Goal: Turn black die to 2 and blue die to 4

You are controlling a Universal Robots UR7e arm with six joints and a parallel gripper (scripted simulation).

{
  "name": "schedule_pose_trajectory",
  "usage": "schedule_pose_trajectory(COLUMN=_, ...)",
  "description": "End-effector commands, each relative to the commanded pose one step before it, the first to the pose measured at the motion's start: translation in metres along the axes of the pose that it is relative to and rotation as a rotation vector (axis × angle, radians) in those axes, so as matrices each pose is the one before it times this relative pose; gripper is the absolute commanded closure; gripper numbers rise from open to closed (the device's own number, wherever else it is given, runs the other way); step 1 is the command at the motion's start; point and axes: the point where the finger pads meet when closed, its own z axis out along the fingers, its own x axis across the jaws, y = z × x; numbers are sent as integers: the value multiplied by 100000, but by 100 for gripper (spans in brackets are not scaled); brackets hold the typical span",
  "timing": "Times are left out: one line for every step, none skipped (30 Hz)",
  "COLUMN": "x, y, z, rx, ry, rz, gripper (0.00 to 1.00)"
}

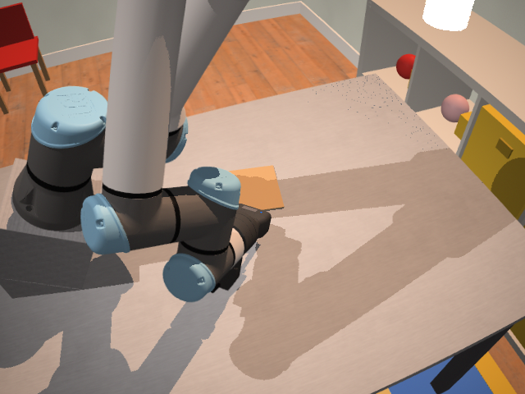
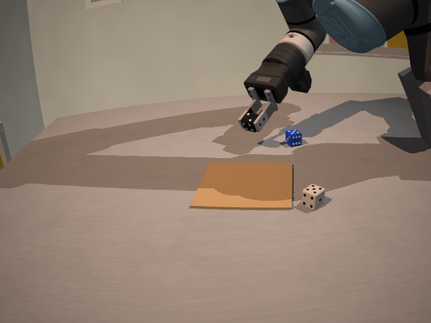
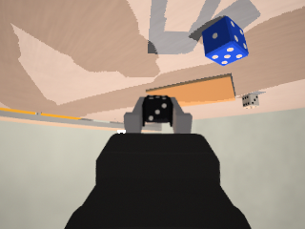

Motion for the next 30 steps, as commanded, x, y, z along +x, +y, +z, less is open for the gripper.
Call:
schedule_pose_trajectory(x=-19, y=-1043, z=541, rx=36, ry=-26, rz=-84, gripper=51)
schedule_pose_trajectory(x=1, y=-217, z=115, rx=-1, ry=0, rz=0, gripper=51)
schedule_pose_trajectory(x=0, y=-192, z=100, rx=1, ry=0, rz=0, gripper=51)
schedule_pose_trajectory(x=1, y=-165, z=87, rx=-1, ry=0, rz=0, gripper=51)
schedule_pose_trajectory(x=0, y=-138, z=72, rx=0, ry=0, rz=0, gripper=51)
schedule_pose_trajectory(x=0, y=-111, z=58, rx=0, ry=0, rz=0, gripper=51)
schedule_pose_trajectory(x=0, y=-85, z=45, rx=0, ry=0, rz=0, gripper=51)
schedule_pose_trajectory(x=0, y=-61, z=32, rx=0, ry=0, rz=0, gripper=51)
schedule_pose_trajectory(x=0, y=-39, z=21, rx=0, ry=0, rz=0, gripper=51)
schedule_pose_trajectory(x=0, y=-21, z=11, rx=0, ry=0, rz=0, gripper=51)
schedule_pose_trajectory(x=0, y=-8, z=4, rx=0, ry=0, rz=0, gripper=51)
schedule_pose_trajectory(x=0, y=-1, z=1, rx=0, ry=0, rz=0, gripper=51)
schedule_pose_trajectory(x=0, y=0, z=0, rx=0, ry=0, rz=0, gripper=51)
schedule_pose_trajectory(x=0, y=0, z=0, rx=0, ry=0, rz=0, gripper=51)
schedule_pose_trajectory(x=0, y=0, z=0, rx=0, ry=0, rz=0, gripper=51)
schedule_pose_trajectory(x=0, y=0, z=0, rx=0, ry=0, rz=0, gripper=51)
schedule_pose_trajectory(x=0, y=0, z=0, rx=0, ry=0, rz=0, gripper=51)
schedule_pose_trajectory(x=0, y=0, z=0, rx=0, ry=0, rz=0, gripper=51)
schedule_pose_trajectory(x=0, y=0, z=0, rx=0, ry=0, rz=0, gripper=51)
schedule_pose_trajectory(x=0, y=0, z=0, rx=0, ry=0, rz=0, gripper=51)
schedule_pose_trajectory(x=0, y=0, z=0, rx=0, ry=0, rz=0, gripper=51)
schedule_pose_trajectory(x=0, y=0, z=0, rx=0, ry=0, rz=0, gripper=51)
schedule_pose_trajectory(x=0, y=0, z=0, rx=0, ry=0, rz=0, gripper=51)
schedule_pose_trajectory(x=0, y=0, z=0, rx=0, ry=0, rz=0, gripper=51)
schedule_pose_trajectory(x=0, y=0, z=0, rx=0, ry=0, rz=0, gripper=51)
schedule_pose_trajectory(x=0, y=0, z=0, rx=0, ry=0, rz=0, gripper=51)
schedule_pose_trajectory(x=0, y=0, z=0, rx=0, ry=0, rz=0, gripper=51)
schedule_pose_trajectory(x=0, y=0, z=0, rx=0, ry=0, rz=0, gripper=51)
schedule_pose_trajectory(x=0, y=0, z=0, rx=0, ry=0, rz=0, gripper=51)
schedule_pose_trajectory(x=0, y=0, z=0, rx=0, ry=0, rz=0, gripper=51)
